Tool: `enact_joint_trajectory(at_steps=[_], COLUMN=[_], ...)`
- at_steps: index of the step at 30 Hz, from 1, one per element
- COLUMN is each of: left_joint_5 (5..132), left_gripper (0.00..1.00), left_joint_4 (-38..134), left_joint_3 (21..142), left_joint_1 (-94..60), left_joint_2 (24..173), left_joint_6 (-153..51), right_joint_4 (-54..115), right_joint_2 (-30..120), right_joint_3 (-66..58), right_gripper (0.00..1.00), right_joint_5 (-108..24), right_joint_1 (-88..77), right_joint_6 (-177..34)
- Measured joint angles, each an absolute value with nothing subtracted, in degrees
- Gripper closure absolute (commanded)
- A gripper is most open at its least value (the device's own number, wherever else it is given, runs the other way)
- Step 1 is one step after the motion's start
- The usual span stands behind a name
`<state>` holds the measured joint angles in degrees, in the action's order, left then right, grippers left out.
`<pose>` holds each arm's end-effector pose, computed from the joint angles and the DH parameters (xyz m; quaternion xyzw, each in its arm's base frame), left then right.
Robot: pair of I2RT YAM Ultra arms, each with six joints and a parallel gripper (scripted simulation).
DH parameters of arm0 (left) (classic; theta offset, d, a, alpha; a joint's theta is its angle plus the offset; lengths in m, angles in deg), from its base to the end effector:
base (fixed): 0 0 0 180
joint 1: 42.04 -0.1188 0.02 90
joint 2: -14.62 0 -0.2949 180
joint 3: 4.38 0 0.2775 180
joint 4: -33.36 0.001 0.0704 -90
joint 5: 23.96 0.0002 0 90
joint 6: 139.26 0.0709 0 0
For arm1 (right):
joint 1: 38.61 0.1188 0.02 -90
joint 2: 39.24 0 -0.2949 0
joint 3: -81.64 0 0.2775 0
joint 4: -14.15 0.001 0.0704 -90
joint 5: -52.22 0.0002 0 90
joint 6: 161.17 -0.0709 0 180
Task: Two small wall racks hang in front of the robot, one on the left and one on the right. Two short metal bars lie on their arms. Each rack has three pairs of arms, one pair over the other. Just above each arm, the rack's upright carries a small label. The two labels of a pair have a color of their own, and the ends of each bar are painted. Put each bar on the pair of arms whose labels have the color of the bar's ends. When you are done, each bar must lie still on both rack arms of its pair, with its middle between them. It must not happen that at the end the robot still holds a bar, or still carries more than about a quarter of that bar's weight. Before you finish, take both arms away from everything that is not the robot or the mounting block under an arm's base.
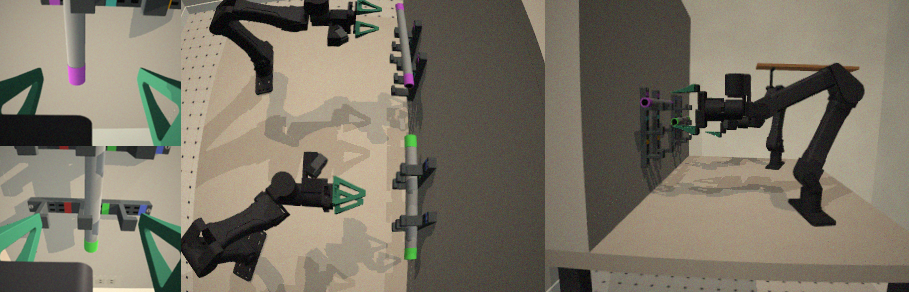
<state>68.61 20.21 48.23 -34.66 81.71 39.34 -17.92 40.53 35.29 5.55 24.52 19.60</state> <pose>0.3122 -0.0426 0.3176 0.5418 0.4669 0.4426 0.5408 0.1877 0.2650 0.2531 -0.5894 0.4014 -0.4116 0.5675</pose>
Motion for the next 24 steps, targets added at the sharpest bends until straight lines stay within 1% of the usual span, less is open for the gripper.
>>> enact_joint_trajectory(at_steps=[24], left_joint_5=[58.9], left_gripper=[0.00], left_joint_4=[16.7], left_joint_3=[43.1], left_joint_1=[-24.8], left_joint_2=[80.2], left_joint_6=[39.3], right_joint_4=[-17.9], right_joint_2=[40.5], right_joint_3=[35.3], right_gripper=[0.00], right_joint_5=[5.6], right_joint_1=[24.5], right_joint_6=[19.6])
